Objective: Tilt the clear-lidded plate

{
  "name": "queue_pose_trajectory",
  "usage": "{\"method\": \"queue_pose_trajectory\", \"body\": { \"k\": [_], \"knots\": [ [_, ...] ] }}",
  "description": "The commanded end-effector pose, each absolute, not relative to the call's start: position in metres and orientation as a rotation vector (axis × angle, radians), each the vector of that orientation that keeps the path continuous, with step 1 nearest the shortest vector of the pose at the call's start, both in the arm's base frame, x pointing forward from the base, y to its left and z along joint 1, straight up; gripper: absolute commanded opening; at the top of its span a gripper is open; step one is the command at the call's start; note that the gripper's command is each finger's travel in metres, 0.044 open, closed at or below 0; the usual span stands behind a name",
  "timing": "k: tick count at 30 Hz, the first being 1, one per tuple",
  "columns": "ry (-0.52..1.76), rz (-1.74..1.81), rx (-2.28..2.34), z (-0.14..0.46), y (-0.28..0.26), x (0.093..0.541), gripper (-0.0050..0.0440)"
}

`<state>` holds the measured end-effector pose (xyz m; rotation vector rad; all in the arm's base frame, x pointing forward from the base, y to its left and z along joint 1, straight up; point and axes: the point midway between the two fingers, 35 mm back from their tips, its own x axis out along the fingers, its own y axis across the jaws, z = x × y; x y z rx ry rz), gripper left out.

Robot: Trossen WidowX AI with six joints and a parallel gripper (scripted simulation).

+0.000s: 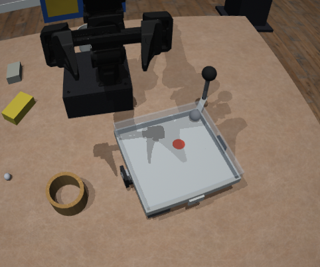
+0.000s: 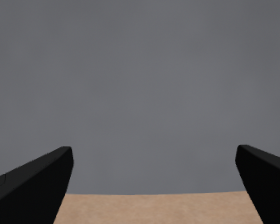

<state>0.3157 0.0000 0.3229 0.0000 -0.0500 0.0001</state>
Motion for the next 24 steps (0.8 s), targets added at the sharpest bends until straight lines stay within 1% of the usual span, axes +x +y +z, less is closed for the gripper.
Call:
{"method": "queue_pose_trajectory", "body": {
  "k": [1,17,18,19,20,21,22,23,24],
  "knots": [
    [-0.050,0.000,0.000,0.323,0.000,0.316,0.0400],
    [-0.050,0.000,0.000,0.323,0.000,0.316,0.0400],
    [0.007,0.050,-0.041,0.314,0.016,0.321,0.0300],
    [0.062,0.103,-0.084,0.304,0.033,0.325,0.0300],
    [0.062,0.103,-0.084,0.304,0.033,0.325,0.0300],
    [0.115,0.157,-0.130,0.295,0.050,0.328,0.0300],
    [0.115,0.157,-0.130,0.295,0.050,0.328,0.0300],
    [0.165,0.214,-0.179,0.285,0.067,0.329,0.0300],
    [0.165,0.214,-0.179,0.285,0.067,0.329,0.0300]
  ]
}}
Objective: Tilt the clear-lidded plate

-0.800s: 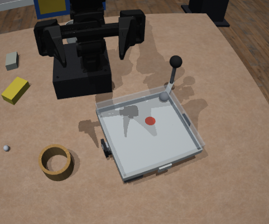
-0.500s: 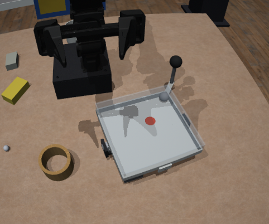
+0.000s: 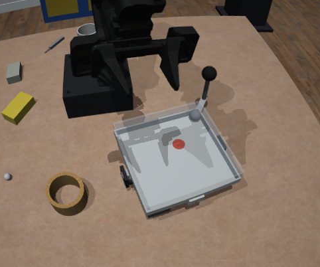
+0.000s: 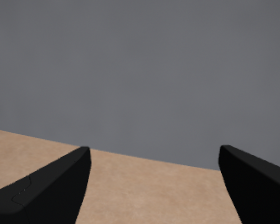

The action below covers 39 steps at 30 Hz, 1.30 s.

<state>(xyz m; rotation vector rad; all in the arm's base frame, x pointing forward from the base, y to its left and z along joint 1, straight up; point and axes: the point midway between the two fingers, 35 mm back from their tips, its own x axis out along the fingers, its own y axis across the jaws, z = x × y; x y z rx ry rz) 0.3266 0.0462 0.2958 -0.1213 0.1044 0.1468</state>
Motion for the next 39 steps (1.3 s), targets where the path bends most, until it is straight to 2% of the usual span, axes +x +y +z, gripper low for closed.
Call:
{"method": "queue_pose_trajectory", "body": {
  "k": [1,7,10,16,25,27,39],
  "knots": [
    [0.213,0.272,-0.230,0.275,0.084,0.329,0.0300],
    [0.342,0.457,-0.398,0.246,0.135,0.319,0.0300],
    [0.342,0.457,-0.398,0.246,0.135,0.319,0.0300],
    [0.448,0.656,-0.584,0.218,0.182,0.297,0.0300],
    [0.570,1.006,-0.927,0.177,0.244,0.237,0.0300],
    [0.570,1.006,-0.927,0.177,0.244,0.237,0.0300],
    [0.627,1.443,-1.384,0.139,0.283,0.144,0.0300]
  ]
}}
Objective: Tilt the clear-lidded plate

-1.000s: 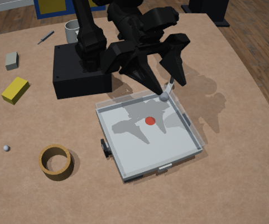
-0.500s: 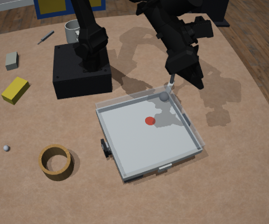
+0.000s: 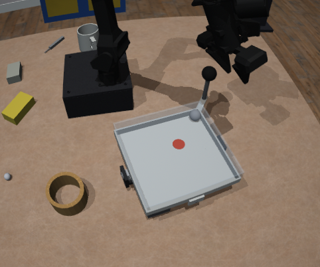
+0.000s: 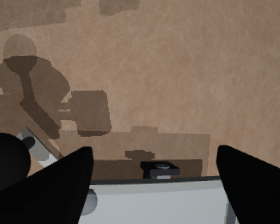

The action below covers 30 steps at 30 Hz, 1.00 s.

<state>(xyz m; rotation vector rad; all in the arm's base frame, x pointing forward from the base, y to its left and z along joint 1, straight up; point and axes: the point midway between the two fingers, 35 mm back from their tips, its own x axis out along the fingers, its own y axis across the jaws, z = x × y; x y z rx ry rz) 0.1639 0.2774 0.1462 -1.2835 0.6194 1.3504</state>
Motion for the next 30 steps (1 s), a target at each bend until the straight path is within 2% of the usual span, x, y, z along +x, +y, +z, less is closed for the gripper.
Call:
{"method": "queue_pose_trajectory", "body": {
  "k": [1,5,7,11,18,27,30],
  "knots": [
    [0.628,1.515,-1.463,0.134,0.286,0.128,0.0300],
    [0.626,1.588,-1.544,0.130,0.287,0.112,0.0300],
    [0.614,1.732,-1.709,0.123,0.287,0.080,0.0300],
    [0.594,1.871,-1.876,0.118,0.283,0.049,0.0300],
    [0.594,1.871,-1.876,0.118,0.283,0.049,0.0300],
    [0.594,1.871,-1.876,0.118,0.254,0.090,0.0300],
    [0.594,1.871,-1.876,0.118,0.254,0.090,0.0300]
  ]
}}
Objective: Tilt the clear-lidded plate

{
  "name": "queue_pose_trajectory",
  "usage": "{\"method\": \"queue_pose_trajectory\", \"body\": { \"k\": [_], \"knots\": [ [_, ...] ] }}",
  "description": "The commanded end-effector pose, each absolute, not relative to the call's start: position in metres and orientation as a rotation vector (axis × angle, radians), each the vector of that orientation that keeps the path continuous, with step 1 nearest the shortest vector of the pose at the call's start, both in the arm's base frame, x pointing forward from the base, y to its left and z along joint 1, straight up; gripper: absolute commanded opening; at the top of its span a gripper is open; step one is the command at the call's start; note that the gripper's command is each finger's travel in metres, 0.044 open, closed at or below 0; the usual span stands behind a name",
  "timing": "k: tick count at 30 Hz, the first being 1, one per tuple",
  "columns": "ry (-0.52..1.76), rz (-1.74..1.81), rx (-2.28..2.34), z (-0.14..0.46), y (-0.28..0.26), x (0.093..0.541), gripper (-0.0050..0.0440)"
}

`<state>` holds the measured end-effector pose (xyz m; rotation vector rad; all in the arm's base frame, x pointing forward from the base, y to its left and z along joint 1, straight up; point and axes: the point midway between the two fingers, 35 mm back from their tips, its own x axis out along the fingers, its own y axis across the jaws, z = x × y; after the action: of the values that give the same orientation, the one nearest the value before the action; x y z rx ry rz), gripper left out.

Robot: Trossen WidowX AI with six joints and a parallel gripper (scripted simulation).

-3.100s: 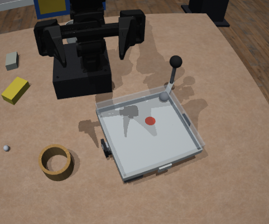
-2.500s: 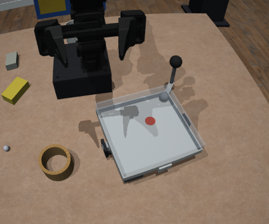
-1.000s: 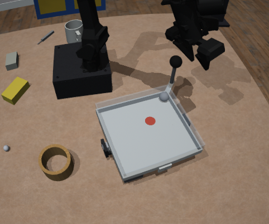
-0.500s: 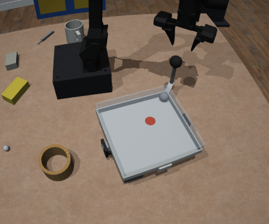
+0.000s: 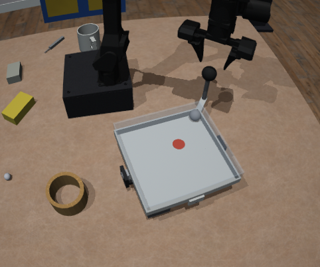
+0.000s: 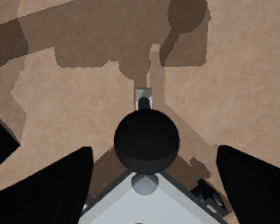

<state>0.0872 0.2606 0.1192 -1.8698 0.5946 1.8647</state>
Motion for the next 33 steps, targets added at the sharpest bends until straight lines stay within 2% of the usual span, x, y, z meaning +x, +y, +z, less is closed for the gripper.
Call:
{"method": "queue_pose_trajectory", "body": {
  "k": [1,33],
  "knots": [
    [0.594,1.871,-1.876,0.118,0.254,0.090,0.0300],
    [0.594,1.871,-1.876,0.094,0.256,0.091,0.0300]
  ]
}}
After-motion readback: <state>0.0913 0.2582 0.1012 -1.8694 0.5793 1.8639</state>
